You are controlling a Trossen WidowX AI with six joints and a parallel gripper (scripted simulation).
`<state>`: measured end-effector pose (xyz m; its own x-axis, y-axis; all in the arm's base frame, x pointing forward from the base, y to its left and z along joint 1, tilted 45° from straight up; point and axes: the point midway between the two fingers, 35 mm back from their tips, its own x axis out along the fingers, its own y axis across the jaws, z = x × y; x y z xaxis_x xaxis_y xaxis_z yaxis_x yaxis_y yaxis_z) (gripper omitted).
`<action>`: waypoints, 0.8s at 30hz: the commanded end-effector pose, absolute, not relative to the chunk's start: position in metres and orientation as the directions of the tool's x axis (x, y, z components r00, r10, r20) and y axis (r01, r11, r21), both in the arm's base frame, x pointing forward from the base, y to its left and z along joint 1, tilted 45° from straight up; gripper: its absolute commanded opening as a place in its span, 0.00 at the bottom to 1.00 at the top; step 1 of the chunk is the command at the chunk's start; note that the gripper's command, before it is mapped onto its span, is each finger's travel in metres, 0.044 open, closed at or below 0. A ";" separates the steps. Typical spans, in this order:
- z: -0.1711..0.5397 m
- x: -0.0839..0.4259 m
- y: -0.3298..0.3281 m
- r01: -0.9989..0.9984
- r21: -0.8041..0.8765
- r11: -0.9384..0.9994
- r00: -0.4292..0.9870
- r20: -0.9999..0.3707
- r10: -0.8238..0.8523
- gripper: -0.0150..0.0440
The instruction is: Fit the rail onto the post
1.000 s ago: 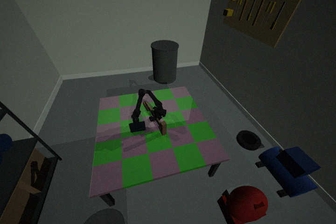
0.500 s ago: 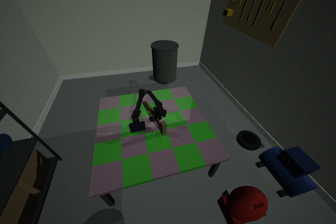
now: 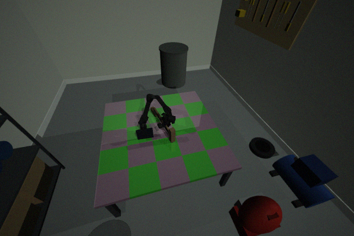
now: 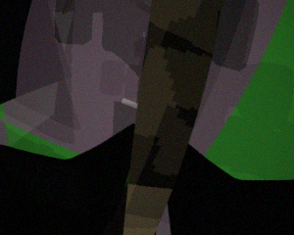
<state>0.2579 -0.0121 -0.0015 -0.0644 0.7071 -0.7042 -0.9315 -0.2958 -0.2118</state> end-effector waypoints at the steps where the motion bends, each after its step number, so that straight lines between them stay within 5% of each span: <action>1: -0.002 0.260 -0.015 -0.931 -0.215 -0.295 -0.059 -0.708 0.704 0.25; 24: -0.006 0.262 -0.019 -0.931 -0.216 -0.295 -0.059 -0.708 0.704 0.25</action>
<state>0.2604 -0.0166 -0.0060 -0.0644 0.7068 -0.7044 -0.9314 -0.2960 -0.2118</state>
